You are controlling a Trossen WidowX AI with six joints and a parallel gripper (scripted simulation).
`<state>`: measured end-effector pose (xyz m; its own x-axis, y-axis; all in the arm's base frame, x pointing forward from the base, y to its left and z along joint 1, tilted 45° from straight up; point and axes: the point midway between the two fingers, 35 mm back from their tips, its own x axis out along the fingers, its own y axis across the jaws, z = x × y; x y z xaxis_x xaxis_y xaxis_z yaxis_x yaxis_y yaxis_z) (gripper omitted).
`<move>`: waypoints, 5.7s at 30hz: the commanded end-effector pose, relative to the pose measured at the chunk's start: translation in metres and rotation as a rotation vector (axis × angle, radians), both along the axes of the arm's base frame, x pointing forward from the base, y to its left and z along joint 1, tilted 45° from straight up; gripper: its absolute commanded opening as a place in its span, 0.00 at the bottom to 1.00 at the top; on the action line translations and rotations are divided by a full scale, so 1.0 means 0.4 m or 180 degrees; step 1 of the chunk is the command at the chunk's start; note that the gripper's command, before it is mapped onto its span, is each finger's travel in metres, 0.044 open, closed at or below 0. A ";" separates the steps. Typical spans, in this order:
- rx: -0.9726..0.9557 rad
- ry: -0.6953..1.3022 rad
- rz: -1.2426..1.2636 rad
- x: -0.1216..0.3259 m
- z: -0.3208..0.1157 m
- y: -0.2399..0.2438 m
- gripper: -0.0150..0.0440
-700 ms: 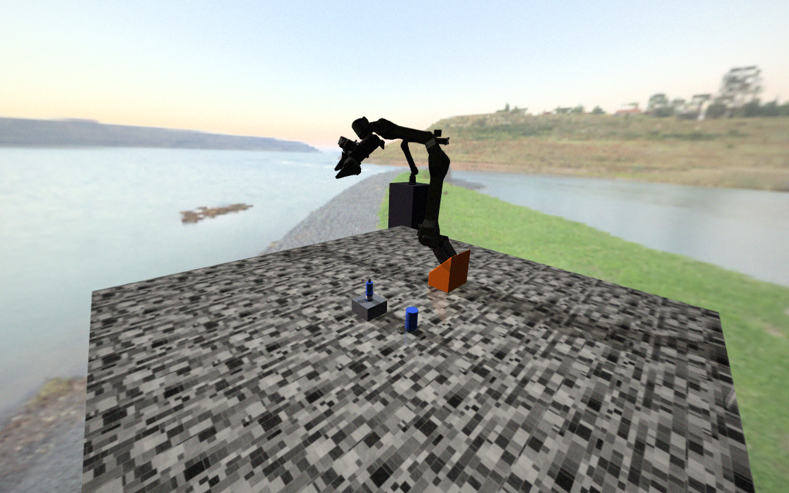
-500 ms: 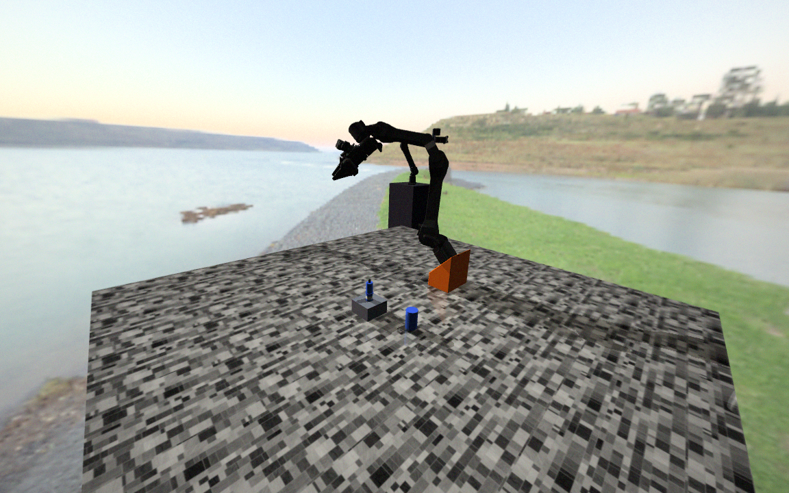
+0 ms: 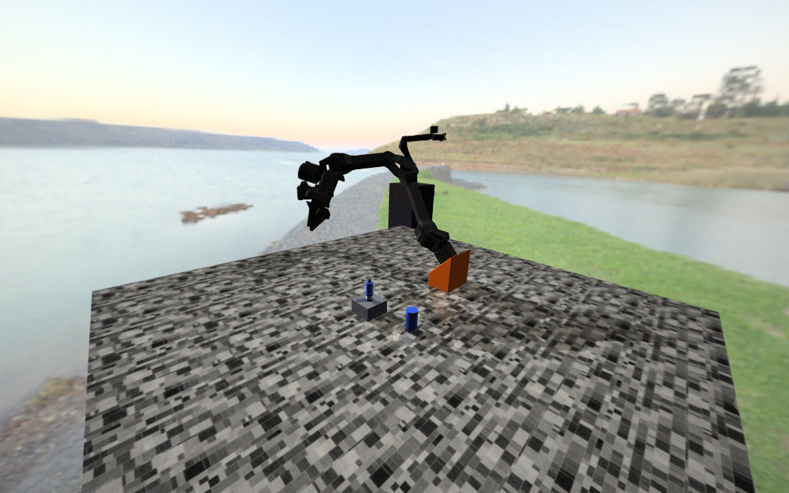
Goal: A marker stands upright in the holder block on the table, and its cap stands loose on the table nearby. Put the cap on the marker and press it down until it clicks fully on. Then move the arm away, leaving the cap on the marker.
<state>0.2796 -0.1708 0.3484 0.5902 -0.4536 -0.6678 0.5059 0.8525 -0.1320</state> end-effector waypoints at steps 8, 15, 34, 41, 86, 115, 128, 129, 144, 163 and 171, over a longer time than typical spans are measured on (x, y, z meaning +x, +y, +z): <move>0.0699 0.0672 -0.0241 0.166 -0.267 0.176 0.68; 0.0754 0.1306 -0.0628 0.211 -0.506 0.391 0.68; -0.0534 0.1503 -0.1153 0.025 -0.872 0.722 0.68; -0.0538 0.1500 -0.1155 0.028 -0.935 0.661 0.68; -0.0547 0.1496 -0.1157 0.030 -1.058 0.544 0.59; -0.0538 0.1500 -0.1154 0.024 -0.961 0.643 0.25; -0.0536 0.1502 -0.1151 0.059 -0.851 0.620 0.25; -0.0536 0.1502 -0.1151 0.062 -0.839 0.615 0.25; -0.0552 0.1501 -0.1157 0.092 -0.652 0.536 0.25; -0.0555 0.1499 -0.1158 0.094 -0.659 0.504 0.25; -0.0554 0.1498 -0.1158 0.097 -0.682 0.482 0.25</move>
